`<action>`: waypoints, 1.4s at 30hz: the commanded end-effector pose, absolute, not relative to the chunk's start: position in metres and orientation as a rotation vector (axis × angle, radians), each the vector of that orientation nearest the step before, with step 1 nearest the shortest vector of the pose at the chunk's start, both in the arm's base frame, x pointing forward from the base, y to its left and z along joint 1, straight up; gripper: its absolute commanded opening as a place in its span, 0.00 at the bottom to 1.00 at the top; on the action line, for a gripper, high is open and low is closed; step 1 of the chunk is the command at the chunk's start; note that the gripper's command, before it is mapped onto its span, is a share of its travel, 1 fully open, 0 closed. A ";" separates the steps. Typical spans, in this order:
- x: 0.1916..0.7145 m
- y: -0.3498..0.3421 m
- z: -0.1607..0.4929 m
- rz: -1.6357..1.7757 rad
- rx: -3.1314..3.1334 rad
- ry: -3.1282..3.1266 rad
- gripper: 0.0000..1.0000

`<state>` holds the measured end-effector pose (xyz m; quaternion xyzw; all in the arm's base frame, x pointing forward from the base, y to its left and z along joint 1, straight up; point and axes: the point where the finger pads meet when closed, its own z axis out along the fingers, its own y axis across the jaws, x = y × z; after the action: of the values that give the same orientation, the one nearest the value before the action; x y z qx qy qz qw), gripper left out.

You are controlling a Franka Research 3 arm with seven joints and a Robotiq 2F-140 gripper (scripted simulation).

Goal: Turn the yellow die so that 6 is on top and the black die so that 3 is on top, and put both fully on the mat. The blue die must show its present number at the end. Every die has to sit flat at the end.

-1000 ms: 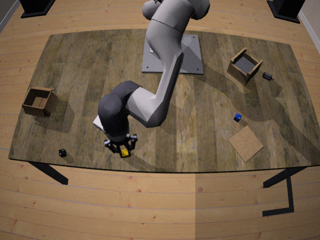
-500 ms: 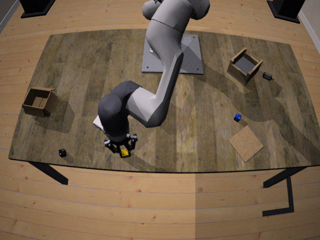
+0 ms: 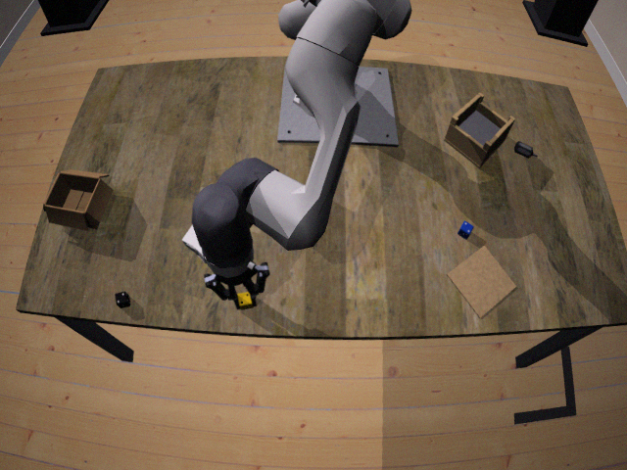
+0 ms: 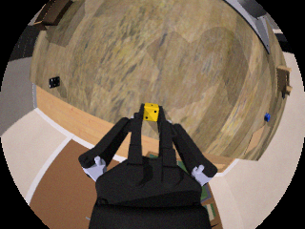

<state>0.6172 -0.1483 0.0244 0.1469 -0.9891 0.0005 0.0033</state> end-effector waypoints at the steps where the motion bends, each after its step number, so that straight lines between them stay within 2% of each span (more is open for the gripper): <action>1: 0.617 -0.149 0.024 -0.001 0.461 -3.102 0.24; 7: 0.617 -0.149 0.037 -0.001 0.461 -3.102 0.24; 21: 0.617 -0.148 0.121 -0.001 0.461 -3.102 0.24; 42: 0.625 -0.146 0.108 -0.001 0.449 -3.103 0.24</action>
<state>0.6206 -0.1467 0.1099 0.1484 -0.9889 0.0003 0.0064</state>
